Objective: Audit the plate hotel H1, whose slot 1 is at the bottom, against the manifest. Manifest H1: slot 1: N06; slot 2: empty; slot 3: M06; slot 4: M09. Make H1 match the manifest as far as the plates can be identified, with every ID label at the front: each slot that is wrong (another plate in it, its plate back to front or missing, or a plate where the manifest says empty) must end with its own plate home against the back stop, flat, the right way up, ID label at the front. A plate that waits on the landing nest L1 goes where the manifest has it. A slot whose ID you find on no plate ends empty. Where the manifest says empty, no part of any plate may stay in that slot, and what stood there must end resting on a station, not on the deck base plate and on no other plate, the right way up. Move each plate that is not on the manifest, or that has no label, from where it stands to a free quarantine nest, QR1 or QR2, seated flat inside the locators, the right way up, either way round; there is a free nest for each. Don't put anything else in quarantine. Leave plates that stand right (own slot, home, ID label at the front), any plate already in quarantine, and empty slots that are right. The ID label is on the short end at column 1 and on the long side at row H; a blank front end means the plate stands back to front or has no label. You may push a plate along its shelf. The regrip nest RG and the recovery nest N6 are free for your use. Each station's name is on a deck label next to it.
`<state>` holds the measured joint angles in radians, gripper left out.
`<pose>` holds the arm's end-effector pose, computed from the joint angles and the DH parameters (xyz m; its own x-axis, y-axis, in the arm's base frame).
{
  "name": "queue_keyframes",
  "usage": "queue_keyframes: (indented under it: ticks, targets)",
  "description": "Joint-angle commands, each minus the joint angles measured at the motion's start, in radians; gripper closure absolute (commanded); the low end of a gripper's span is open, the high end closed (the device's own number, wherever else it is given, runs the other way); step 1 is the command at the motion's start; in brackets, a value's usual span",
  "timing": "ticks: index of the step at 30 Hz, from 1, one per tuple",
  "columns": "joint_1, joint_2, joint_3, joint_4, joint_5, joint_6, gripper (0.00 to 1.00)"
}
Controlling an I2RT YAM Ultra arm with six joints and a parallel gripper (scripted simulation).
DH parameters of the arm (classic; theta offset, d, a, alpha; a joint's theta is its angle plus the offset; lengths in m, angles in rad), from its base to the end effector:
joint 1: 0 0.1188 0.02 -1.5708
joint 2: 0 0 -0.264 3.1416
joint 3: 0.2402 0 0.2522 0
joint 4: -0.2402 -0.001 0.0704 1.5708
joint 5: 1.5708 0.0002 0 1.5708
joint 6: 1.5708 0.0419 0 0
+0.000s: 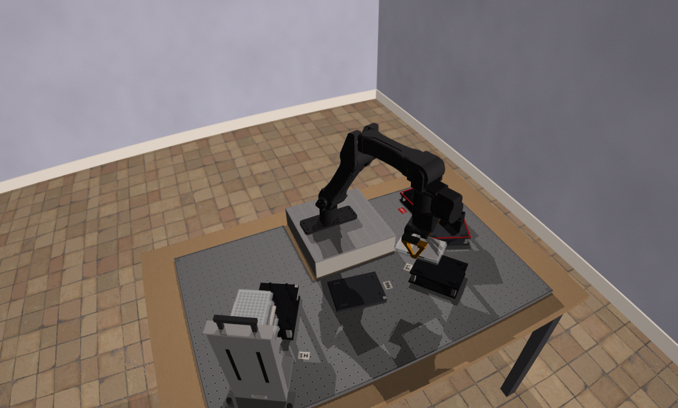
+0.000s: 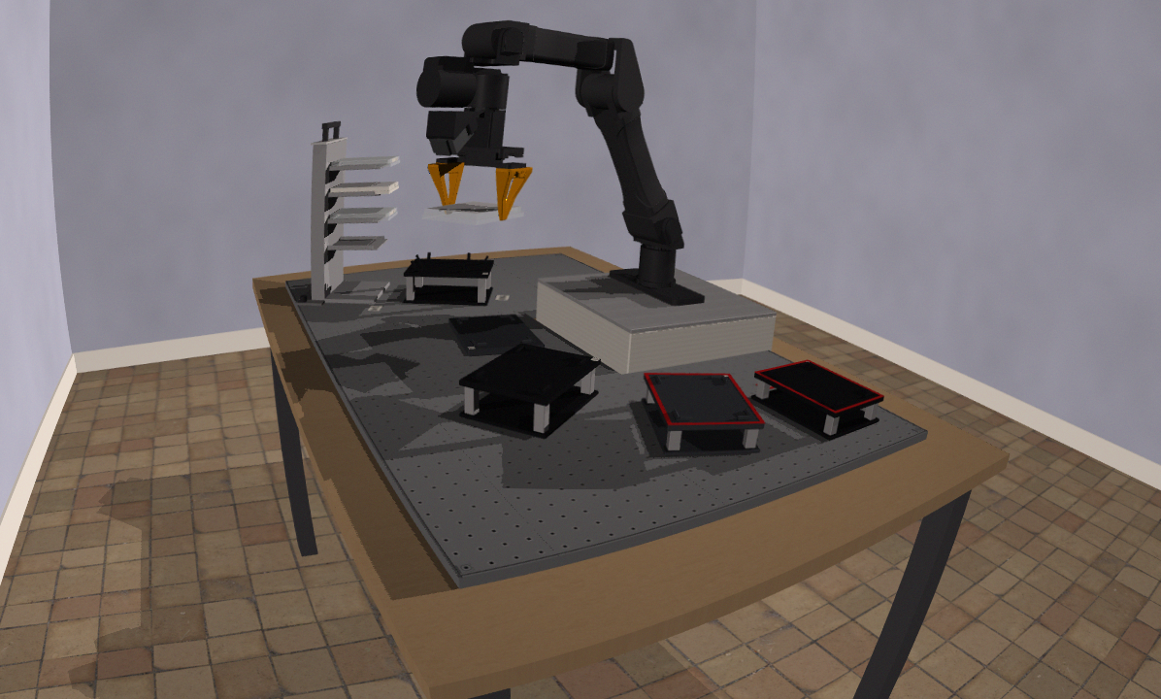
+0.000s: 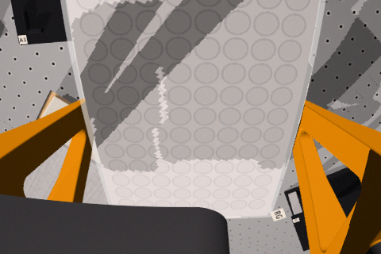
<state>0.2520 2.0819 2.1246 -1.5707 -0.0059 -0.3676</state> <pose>0.3831 0.0999 0.3073 -0.8132 -0.5805 -0.0420 -0.5806 0.8141 -0.0099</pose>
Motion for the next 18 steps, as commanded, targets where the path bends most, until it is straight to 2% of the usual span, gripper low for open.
queue_keyframes:
  ticks: [1, 18]
  targets:
    - [0.034, -0.033, -0.003, 0.000, -0.004, -0.048, 0.14]
    - [0.160, -0.028, 0.006, 0.000, -0.003, 0.063, 0.14]
